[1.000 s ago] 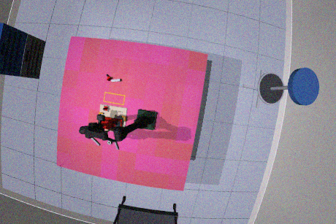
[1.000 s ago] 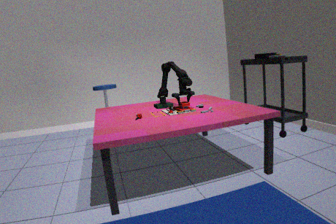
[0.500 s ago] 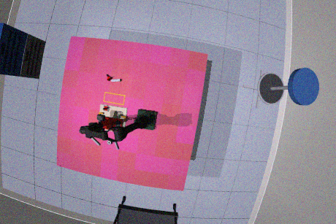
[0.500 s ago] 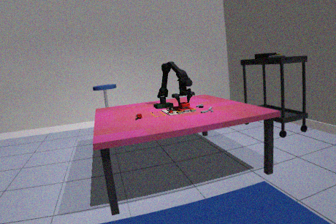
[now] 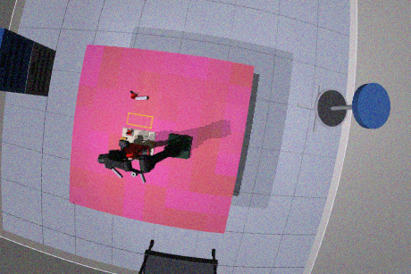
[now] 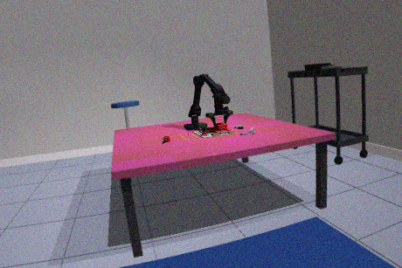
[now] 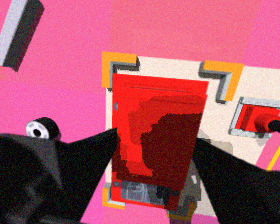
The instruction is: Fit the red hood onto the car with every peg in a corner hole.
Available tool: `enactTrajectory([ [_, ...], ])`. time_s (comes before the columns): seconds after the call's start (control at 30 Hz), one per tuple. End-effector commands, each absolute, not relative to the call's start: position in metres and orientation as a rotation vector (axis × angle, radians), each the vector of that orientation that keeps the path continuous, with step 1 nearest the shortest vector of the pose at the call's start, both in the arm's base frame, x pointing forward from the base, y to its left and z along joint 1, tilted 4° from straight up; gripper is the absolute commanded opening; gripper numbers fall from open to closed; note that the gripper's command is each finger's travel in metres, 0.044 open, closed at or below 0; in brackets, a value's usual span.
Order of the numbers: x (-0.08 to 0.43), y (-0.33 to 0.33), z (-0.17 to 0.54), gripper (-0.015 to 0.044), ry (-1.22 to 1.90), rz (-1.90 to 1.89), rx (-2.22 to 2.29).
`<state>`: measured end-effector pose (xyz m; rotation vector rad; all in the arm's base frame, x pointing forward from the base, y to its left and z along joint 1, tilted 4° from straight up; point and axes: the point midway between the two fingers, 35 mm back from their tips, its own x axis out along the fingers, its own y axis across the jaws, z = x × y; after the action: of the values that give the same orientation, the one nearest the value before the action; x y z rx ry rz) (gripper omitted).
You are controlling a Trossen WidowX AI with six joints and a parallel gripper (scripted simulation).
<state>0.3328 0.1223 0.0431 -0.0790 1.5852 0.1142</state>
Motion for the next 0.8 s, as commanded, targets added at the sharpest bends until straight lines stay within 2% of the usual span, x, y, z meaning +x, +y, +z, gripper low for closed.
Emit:
enactTrajectory([
  [0.0, 0.3325, 0.1228, 0.0388, 0.0000, 1.590, 0.114, -0.076],
  [0.77, 0.3329, 0.1226, 0.0450, 0.0000, 1.588, 0.114, -0.077],
])
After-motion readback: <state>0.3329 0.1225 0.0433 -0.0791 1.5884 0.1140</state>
